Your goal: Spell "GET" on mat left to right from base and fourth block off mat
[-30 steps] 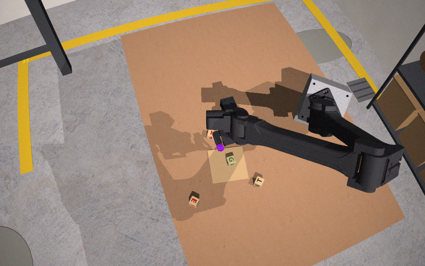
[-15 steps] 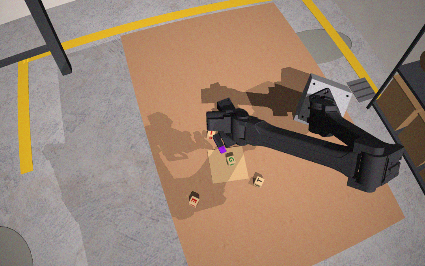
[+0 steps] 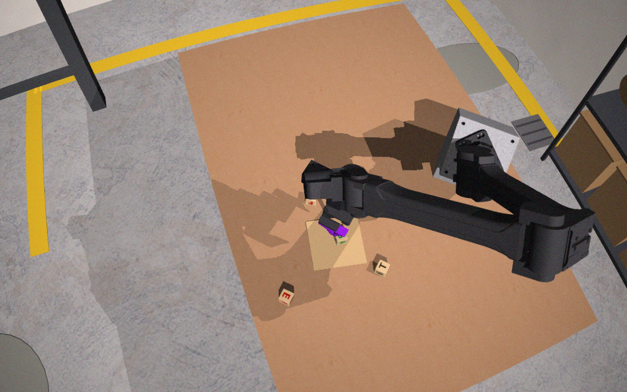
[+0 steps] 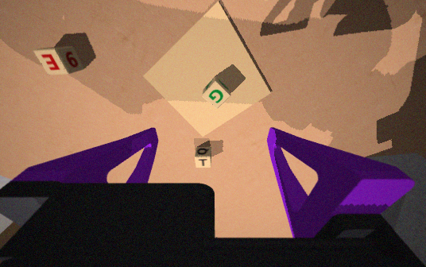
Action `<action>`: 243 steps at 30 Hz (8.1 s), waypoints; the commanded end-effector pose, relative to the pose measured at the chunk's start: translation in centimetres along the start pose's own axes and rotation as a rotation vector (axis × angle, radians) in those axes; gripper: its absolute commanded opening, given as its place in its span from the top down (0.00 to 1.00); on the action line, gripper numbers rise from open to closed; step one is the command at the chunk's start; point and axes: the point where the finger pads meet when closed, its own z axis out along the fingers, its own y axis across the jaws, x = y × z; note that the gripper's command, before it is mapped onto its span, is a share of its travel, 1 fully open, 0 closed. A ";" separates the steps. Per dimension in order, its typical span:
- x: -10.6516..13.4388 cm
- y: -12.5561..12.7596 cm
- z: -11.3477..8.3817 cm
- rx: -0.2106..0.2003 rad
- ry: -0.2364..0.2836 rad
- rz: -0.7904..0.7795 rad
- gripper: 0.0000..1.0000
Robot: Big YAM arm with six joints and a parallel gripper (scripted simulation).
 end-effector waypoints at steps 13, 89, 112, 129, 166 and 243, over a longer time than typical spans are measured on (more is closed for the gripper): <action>-0.9 0.2 1.7 -0.002 -0.003 -0.811 0.00; 0.6 -0.4 4.8 -0.037 0.023 -2.388 0.36; 0.8 -0.5 7.7 -0.038 0.024 -2.387 0.36; 0.6 -0.1 9.1 -0.031 0.009 -2.393 0.36; 0.6 -0.2 9.4 -0.032 0.011 -2.391 0.36; 0.3 0.2 12.7 -0.023 -0.007 -2.395 0.74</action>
